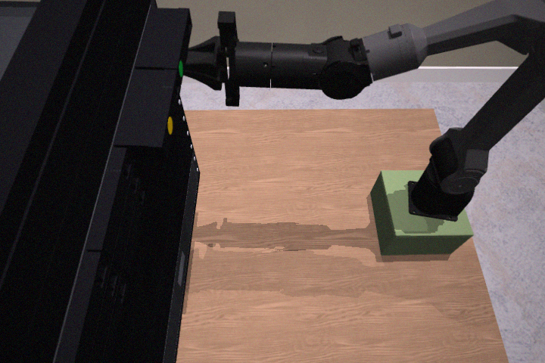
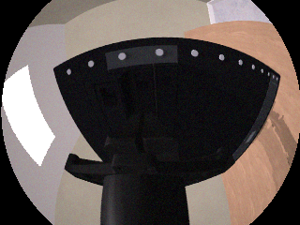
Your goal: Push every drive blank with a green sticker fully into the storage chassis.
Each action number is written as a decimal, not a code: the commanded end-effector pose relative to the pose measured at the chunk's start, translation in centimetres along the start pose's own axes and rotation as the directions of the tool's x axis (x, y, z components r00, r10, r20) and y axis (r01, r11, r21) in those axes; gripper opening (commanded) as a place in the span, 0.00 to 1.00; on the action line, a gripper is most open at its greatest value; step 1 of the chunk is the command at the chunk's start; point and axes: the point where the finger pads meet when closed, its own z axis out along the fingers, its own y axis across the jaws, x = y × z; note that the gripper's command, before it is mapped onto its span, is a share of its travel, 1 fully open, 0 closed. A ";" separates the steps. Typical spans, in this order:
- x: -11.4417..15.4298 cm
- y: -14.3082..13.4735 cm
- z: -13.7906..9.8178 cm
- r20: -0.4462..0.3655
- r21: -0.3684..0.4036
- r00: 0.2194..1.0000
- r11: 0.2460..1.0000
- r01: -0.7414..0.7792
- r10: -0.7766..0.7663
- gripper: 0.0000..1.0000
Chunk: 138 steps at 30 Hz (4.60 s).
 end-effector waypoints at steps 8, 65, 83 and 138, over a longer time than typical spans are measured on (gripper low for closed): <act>0.0 -0.5 0.5 -0.002 0.010 1.000 1.000 0.001 -0.001 0.00; 0.0 -0.3 -10.1 -0.002 0.010 1.000 1.000 0.001 -0.001 0.00; 0.0 2.8 -9.6 -0.001 0.010 1.000 1.000 0.001 -0.001 0.00; 0.0 3.0 -2.9 -0.002 0.010 1.000 1.000 0.001 -0.001 0.00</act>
